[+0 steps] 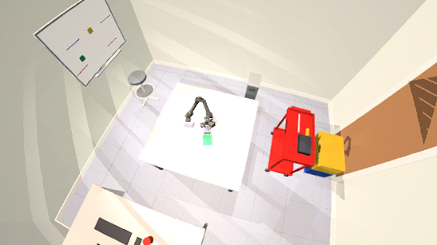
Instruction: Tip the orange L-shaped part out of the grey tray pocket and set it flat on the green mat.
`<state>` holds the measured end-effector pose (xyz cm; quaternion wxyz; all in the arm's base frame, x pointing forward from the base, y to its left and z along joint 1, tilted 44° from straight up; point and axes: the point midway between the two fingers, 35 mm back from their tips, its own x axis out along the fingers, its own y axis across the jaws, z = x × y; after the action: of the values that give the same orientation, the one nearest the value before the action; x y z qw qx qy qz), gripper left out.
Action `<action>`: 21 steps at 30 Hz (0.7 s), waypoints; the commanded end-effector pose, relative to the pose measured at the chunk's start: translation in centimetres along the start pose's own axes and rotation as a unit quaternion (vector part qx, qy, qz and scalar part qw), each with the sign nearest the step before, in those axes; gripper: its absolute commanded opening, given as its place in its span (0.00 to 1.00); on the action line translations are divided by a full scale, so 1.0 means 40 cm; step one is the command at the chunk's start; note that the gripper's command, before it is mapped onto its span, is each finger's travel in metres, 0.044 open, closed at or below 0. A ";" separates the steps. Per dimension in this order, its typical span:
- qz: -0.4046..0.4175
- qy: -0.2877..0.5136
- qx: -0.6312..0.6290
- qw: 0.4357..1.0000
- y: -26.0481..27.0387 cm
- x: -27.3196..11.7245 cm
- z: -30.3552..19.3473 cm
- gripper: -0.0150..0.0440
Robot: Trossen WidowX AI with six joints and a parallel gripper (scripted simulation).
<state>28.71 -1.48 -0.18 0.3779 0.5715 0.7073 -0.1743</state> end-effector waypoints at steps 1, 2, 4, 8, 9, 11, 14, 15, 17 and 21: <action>0.000 0.000 0.000 1.000 0.000 -0.003 0.000 0.25; 0.000 0.000 0.000 1.000 0.000 -0.005 0.000 0.25; 0.000 0.000 0.000 1.000 0.000 -0.010 0.000 0.25; -0.001 0.001 0.001 1.000 -0.001 -0.025 -0.001 0.25; -0.001 0.002 0.001 1.000 -0.002 -0.029 -0.001 0.25; -0.001 0.002 0.002 1.000 -0.002 -0.037 -0.001 0.25; -0.001 0.002 0.002 1.000 -0.002 -0.048 -0.002 0.25; -0.001 0.002 0.002 1.000 -0.003 -0.052 -0.002 0.25; -0.002 0.003 0.002 1.000 -0.003 -0.060 -0.002 0.25; -0.002 0.003 0.003 1.000 -0.003 -0.076 -0.002 0.25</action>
<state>28.60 -3.20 1.65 0.3726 0.5718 0.7093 -0.1766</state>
